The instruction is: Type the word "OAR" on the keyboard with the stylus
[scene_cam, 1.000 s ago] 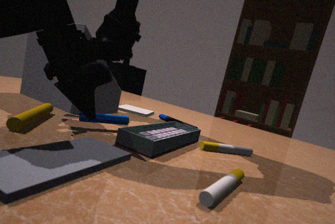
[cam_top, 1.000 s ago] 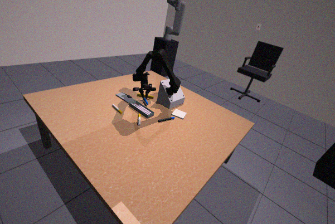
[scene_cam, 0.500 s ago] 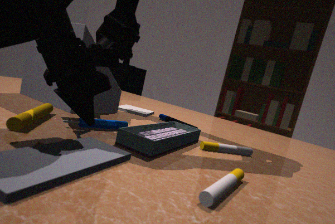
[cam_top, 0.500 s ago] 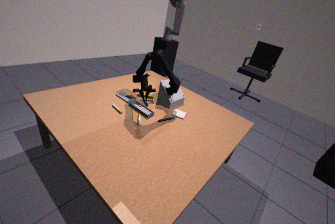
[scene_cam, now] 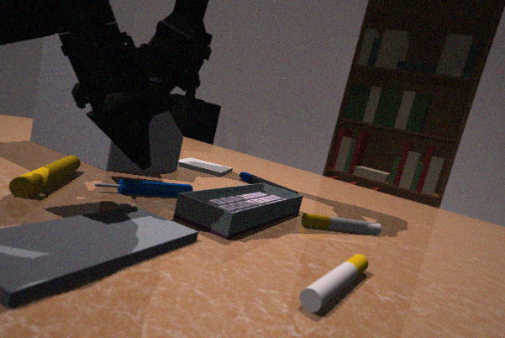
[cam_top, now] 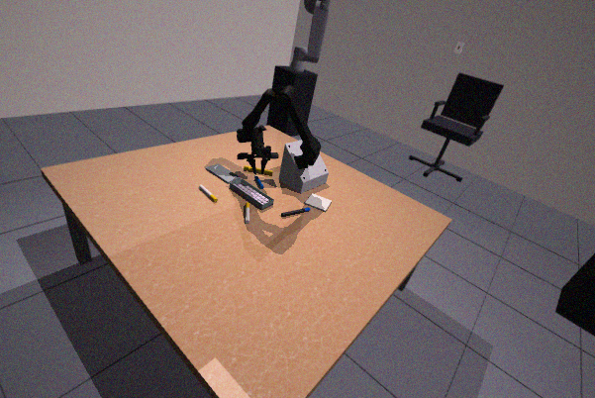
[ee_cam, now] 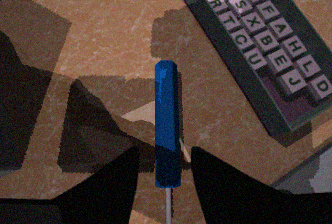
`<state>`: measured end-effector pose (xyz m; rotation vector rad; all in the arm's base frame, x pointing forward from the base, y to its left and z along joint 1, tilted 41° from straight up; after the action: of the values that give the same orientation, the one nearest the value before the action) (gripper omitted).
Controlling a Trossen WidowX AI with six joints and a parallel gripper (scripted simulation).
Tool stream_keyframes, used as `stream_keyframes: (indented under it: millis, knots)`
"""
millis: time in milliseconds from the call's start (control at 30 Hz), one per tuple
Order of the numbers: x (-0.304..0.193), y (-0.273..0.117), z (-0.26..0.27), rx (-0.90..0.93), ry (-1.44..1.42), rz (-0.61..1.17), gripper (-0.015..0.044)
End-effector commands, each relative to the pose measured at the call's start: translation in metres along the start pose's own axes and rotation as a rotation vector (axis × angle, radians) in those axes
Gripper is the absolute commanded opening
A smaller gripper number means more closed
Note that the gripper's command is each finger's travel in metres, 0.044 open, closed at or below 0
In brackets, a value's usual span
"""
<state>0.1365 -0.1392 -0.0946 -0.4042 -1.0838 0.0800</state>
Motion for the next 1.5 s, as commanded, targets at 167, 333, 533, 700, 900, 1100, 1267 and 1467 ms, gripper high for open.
stream_keyframes:
  millis: [167,333,533,700,900,1100,1267,1467]
  knots:
    - [0.015,-0.029,0.002,-0.011,-0.010,0.009,0.0150]
    - [0.018,-0.024,0.001,0.000,0.112,0.045,0.0150]
    - [0.038,-0.016,0.000,-0.006,0.590,0.221,0.0150]
    - [0.054,-0.008,0.000,-0.095,0.977,0.362,0.0150]
    - [0.070,0.001,0.001,-0.267,1.335,0.481,0.0150]
    - [0.080,0.007,0.003,-0.418,1.551,0.526,0.0150]
    - [0.087,0.012,0.004,-0.555,1.733,0.530,0.0150]
    - [0.096,0.018,0.006,-0.744,1.931,0.504,0.0150]
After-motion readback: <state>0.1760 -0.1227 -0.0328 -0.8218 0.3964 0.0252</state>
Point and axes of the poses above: the point midway between the two fingers, 35 mm back from their tips, its own y axis out along the fingers, its own z axis across the jaws, x = y × z, the point moved 9 cm from there along -y, back along the fingers, and after that the axes turned 9 degrees about y, right-handed, at the moved point
